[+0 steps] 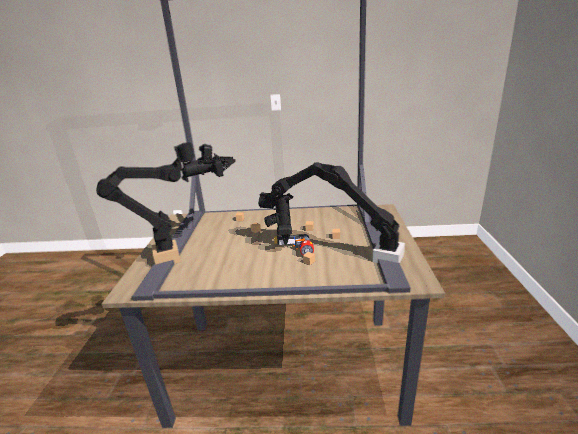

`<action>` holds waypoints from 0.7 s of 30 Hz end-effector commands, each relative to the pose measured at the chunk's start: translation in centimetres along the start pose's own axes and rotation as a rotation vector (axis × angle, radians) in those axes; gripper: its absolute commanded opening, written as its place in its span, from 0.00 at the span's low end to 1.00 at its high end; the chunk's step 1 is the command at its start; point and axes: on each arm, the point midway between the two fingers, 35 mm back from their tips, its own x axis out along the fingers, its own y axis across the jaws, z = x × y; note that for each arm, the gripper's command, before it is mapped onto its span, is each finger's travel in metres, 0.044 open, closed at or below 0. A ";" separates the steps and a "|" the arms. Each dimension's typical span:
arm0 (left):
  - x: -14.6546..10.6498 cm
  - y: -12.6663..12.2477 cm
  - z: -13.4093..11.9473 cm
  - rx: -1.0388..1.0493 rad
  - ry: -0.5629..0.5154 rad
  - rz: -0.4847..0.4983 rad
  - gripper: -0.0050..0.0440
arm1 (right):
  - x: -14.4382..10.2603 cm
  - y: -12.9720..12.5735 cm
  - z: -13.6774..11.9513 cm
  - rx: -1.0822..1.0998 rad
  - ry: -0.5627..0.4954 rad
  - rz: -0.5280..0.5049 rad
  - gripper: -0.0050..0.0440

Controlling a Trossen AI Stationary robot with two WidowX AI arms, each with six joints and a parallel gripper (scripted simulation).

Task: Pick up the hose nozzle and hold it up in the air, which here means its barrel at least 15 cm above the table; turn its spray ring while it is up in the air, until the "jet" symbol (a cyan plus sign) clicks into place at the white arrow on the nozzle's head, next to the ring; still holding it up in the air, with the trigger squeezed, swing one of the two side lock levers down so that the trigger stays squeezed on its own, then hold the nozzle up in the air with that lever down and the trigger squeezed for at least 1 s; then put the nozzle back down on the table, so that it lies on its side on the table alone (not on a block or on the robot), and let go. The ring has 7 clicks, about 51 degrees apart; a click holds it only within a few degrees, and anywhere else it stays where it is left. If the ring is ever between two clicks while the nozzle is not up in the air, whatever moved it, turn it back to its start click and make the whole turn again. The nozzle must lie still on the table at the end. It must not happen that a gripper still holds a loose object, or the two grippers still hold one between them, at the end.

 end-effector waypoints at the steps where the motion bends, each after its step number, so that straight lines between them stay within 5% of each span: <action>1: -1.1 -0.1 0.5 0.001 -0.025 -0.013 0.59 | -0.1 0.1 0.7 0.002 -0.016 0.005 0.45; 21: -1.9 -0.1 0.5 0.000 -0.027 -0.015 0.59 | -0.1 0.1 0.7 0.002 -0.016 0.005 0.45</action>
